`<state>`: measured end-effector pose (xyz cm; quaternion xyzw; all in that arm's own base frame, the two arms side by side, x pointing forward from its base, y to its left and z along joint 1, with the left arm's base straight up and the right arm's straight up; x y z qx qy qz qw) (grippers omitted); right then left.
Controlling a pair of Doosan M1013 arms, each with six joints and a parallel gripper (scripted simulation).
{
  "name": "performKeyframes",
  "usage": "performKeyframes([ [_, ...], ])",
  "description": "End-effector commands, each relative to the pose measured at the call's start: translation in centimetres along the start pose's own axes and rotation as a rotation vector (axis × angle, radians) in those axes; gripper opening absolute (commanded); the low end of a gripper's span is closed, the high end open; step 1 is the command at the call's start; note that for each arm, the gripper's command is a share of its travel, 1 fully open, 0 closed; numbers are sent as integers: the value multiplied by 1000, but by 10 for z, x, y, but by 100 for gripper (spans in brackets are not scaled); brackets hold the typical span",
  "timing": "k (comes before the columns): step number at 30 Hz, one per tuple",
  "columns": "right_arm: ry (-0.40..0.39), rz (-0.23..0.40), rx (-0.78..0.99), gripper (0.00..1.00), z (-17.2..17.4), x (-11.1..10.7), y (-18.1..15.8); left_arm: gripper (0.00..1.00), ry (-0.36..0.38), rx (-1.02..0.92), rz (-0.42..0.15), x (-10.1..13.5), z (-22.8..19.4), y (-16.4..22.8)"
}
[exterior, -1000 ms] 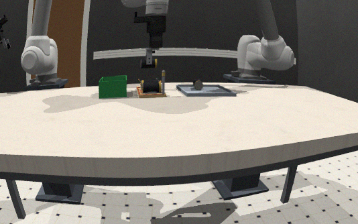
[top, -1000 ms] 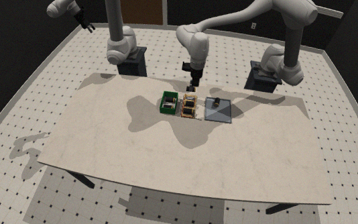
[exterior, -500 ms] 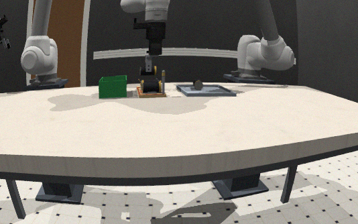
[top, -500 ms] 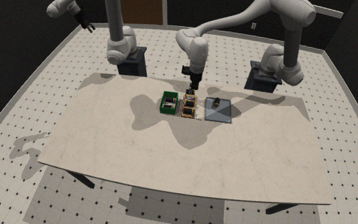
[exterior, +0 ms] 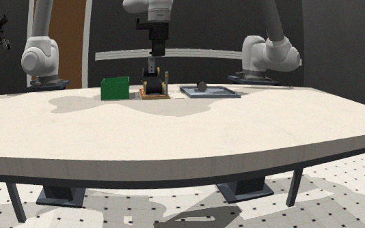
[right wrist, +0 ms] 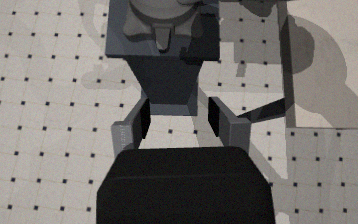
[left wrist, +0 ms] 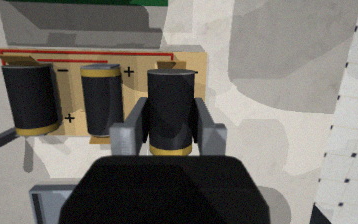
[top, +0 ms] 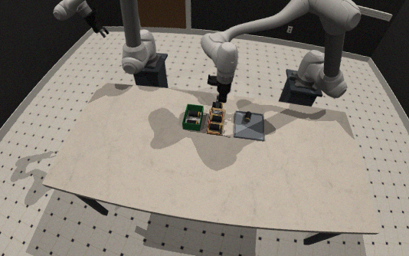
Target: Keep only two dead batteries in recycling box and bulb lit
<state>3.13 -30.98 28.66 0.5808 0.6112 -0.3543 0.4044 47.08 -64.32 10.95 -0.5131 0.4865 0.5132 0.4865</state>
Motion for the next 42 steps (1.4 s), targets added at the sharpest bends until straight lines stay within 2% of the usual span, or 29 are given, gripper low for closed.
performKeyframes([
  [1, -1, 1, 0, 100, 0, -1, 0, 57, 2, 0, -1, -1, 0, 0],
  [9, -1, 1, 0, 100, 0, -1, 0, 57, 2, 0, -1, 0, 0, 0],
  [15, -1, 1, 0, 100, 0, -1, 0, 57, 2, 0, -1, 12, 0, 0],
  [42, -1, 1, 0, 100, 0, -1, 0, 57, 2, 0, -1, 12, 0, 0],
])
Point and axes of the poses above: on each arm, the point where the finger pads meet when closed, its own x axis out along the fingers, its own y axis across the jaws, z = x × y, the point moved 2 cm from there along -x, back along the fingers, and after that the axes turned 2 degrees about -x, right-handed, at the moved point
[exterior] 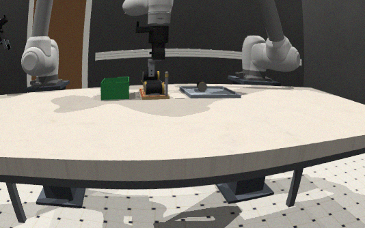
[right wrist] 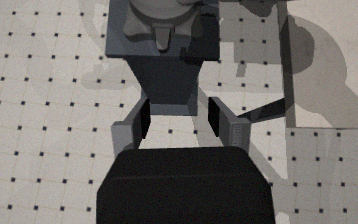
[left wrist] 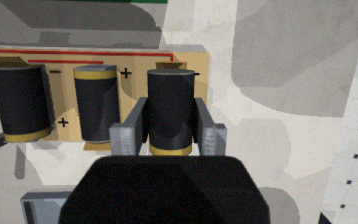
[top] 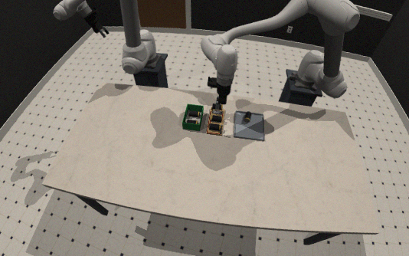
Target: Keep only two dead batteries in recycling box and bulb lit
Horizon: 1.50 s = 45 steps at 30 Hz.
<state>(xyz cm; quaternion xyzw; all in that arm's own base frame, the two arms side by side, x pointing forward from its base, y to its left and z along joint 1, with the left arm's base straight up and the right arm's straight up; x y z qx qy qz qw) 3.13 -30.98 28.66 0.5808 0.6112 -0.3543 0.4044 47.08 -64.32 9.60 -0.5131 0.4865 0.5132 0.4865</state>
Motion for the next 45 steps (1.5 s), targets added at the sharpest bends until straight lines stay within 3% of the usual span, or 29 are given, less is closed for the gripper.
performKeyframes([
  [1, -1, 1, 0, 100, 0, -1, 0, 57, 2, 0, -1, -1, -1, 0],
  [16, -1, 1, 0, 100, 0, -1, 0, 57, 2, 0, -1, 0, -1, 0],
  [45, -1, 1, 0, 100, 0, -1, 0, 57, 2, 0, -1, 30, -1, 0],
])
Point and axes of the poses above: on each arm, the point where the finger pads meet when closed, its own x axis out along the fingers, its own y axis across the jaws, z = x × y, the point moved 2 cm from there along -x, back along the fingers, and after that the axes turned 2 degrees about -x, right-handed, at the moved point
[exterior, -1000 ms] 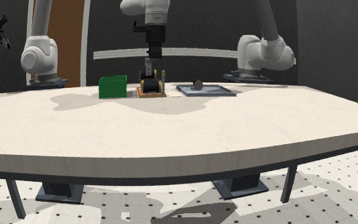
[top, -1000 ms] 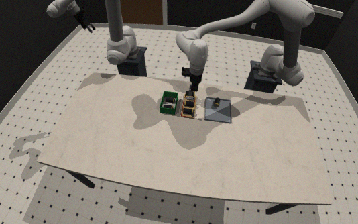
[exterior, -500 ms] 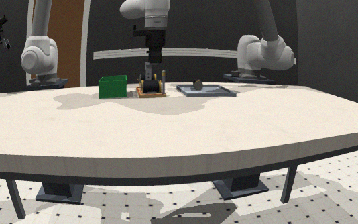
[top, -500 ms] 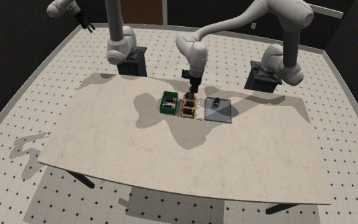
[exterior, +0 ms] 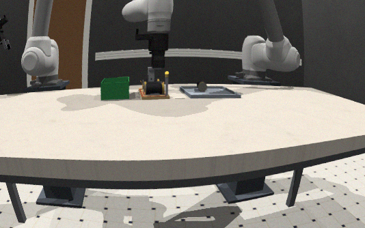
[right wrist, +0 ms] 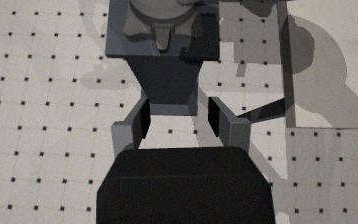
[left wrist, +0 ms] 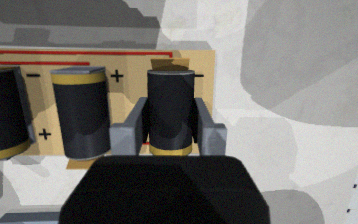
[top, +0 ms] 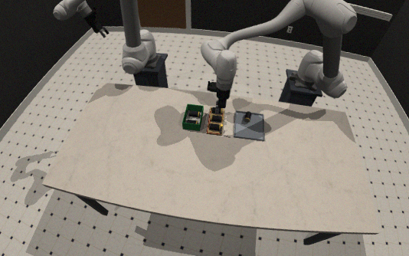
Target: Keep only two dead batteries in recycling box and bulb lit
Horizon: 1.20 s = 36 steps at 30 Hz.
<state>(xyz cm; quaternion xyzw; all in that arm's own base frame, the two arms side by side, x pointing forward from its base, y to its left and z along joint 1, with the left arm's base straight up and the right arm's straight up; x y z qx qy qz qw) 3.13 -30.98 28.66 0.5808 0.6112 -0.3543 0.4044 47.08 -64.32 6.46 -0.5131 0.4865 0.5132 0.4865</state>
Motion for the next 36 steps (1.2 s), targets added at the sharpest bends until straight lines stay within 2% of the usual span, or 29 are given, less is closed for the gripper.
performKeyframes([
  [1, -1, 1, 0, 100, 0, -1, 0, 57, 2, 0, -1, -1, -1, 0],
  [10, -1, 1, 0, 100, 0, -1, 0, 57, 2, 0, -1, -1, -1, 0],
  [11, -1, 1, 0, 100, 0, -1, 0, 90, 2, 0, -1, -1, -1, 0],
  [36, -1, 1, 0, 100, 0, -1, 0, 90, 2, 0, -1, -3, -1, 0],
])
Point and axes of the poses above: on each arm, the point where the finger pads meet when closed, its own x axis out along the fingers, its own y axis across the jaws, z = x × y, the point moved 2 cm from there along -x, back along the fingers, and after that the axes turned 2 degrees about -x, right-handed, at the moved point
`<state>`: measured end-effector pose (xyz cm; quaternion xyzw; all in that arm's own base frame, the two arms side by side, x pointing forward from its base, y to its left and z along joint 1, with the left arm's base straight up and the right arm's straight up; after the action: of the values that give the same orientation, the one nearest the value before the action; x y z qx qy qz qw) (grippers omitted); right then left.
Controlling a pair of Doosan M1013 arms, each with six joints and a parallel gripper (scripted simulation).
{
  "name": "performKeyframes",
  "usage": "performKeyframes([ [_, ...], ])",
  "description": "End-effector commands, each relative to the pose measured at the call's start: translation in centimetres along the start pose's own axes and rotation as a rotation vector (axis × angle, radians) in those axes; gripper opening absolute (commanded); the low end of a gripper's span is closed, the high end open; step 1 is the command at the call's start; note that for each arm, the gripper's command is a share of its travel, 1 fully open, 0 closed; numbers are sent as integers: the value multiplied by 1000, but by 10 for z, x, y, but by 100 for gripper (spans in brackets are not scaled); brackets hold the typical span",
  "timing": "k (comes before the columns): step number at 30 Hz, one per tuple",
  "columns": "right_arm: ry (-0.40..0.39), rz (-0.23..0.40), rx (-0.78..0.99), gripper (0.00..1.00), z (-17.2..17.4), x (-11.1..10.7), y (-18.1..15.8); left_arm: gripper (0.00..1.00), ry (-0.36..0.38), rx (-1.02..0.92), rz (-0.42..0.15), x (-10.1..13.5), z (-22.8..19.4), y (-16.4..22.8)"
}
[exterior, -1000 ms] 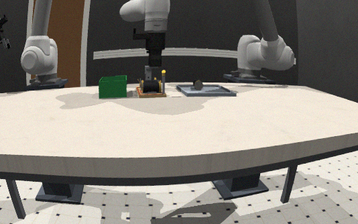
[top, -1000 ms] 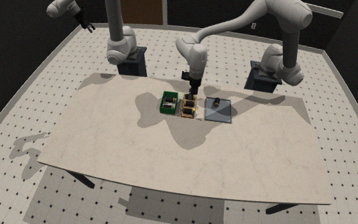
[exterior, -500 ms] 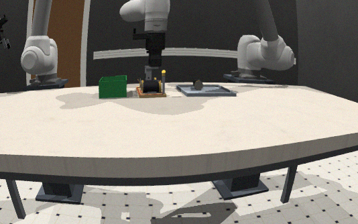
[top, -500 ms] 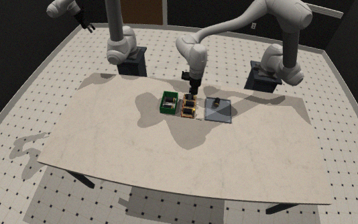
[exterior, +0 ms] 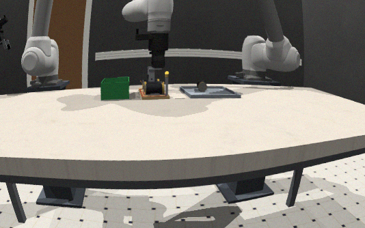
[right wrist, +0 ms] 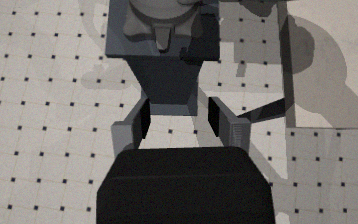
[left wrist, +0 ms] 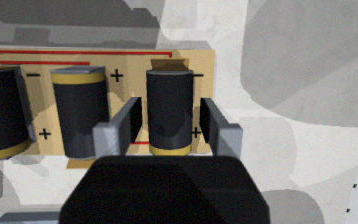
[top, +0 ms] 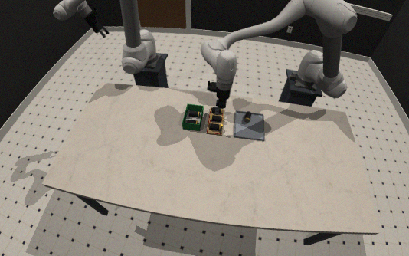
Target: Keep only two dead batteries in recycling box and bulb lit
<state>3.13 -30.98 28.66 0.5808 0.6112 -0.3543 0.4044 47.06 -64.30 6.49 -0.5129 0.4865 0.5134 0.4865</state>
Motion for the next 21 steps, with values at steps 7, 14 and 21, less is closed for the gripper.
performKeyframes([
  [7, -1, 1, 0, 100, 0, -1, 0, 90, 2, 0, -1, -25, -1, 0],
  [14, -1, 1, 0, 100, 0, -1, 0, 90, 2, 0, -1, -56, -1, 0],
  [21, -1, 1, 0, 100, 0, -1, 0, 90, 2, 0, -1, -66, -1, 0],
])
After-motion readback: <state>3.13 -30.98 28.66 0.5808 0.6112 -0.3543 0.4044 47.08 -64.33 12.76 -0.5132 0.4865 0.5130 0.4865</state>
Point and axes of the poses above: on each arm, the point where the finger pads meet when closed, its own x axis out along the fingers, its own y axis across the jaws, z = x × y, the point moved 2 cm from there along -x, back along the fingers, and after that the axes turned 2 degrees about -x, right-handed, at the moved point
